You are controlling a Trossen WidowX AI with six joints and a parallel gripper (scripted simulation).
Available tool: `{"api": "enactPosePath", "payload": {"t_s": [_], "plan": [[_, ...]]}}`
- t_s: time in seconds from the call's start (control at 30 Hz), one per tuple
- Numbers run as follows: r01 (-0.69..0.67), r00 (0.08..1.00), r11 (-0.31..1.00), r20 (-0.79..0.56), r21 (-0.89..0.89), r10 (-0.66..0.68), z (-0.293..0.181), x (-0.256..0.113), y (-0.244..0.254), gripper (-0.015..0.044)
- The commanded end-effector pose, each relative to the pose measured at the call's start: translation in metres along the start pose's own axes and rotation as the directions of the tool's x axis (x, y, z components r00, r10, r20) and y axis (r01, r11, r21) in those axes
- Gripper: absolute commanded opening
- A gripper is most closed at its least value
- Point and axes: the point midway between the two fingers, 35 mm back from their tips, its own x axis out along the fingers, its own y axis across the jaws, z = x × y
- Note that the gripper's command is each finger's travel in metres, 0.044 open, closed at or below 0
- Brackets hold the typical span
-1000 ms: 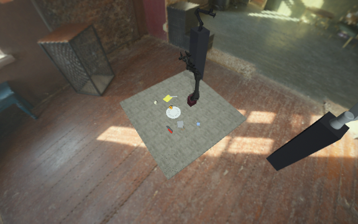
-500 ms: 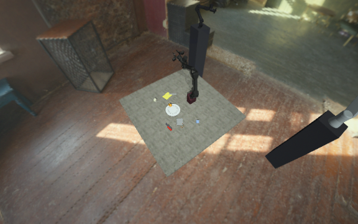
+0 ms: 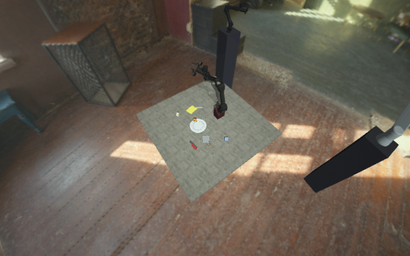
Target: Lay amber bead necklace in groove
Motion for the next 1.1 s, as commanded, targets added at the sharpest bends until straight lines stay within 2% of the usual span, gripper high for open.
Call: {"api": "enactPosePath", "payload": {"t_s": [0.0,0.5,1.07], "plan": [[0.080,0.997,0.994,0.007,-0.072,-0.080,-0.013,0.003,-0.027,0.0250],[0.369,0.926,0.846,0.078,-0.384,-0.369,-0.044,0.003,-0.137,0.0250],[0.575,0.740,0.459,0.191,-0.677,-0.645,-0.070,-0.033,-0.259,0.0250]]}}
